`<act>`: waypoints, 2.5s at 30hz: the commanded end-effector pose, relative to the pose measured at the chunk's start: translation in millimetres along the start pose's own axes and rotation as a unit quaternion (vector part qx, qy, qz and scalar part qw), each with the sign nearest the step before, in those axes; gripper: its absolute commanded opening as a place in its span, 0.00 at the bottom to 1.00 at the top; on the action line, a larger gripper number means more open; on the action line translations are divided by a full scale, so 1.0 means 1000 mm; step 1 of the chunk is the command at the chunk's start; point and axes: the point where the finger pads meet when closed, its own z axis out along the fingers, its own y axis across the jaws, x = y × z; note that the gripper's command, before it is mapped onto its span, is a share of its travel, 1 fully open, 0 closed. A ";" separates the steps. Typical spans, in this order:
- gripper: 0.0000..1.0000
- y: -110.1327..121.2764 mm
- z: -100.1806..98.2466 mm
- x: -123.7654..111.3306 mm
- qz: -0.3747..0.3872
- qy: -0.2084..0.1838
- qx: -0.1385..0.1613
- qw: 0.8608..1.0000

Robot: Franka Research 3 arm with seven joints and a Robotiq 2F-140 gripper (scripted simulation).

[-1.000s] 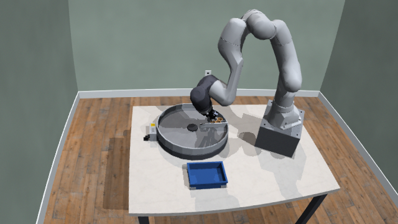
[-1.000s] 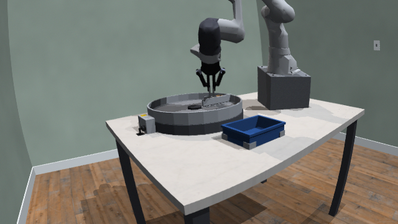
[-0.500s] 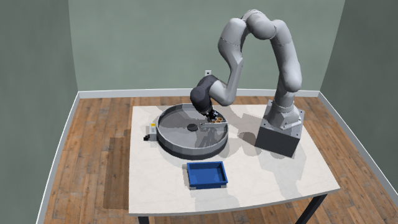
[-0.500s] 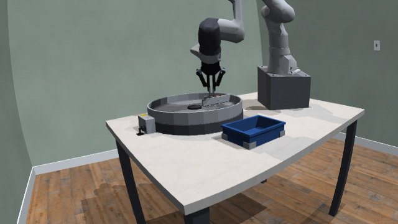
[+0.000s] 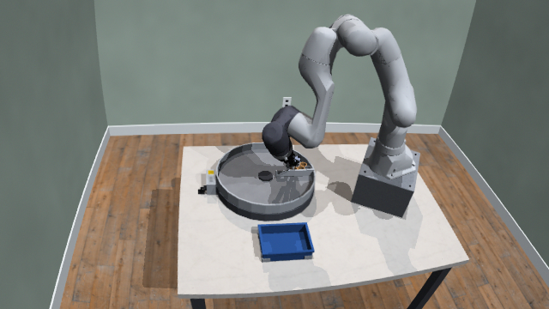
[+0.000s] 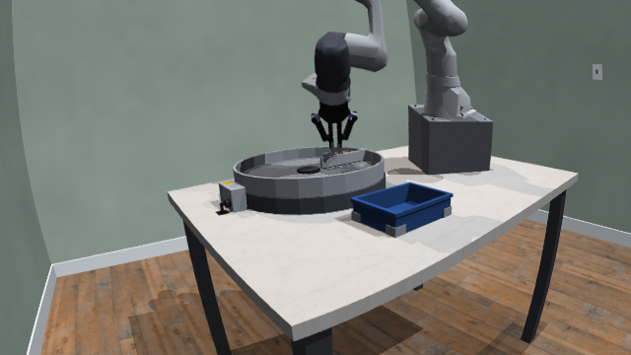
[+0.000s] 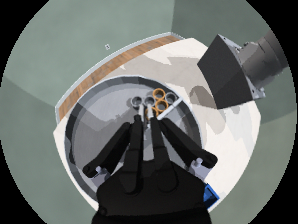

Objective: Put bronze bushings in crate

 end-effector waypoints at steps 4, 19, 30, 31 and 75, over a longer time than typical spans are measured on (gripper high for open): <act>0.06 -0.002 0.000 -0.001 0.005 -0.001 0.002 1.000; 0.06 -0.002 0.000 -0.001 0.005 -0.001 0.002 1.000; 0.06 -0.002 0.000 -0.001 0.005 -0.001 0.002 1.000; 0.00 -0.002 0.000 -0.001 0.005 -0.001 0.002 1.000; 0.00 -0.002 0.000 -0.001 0.005 -0.001 0.002 1.000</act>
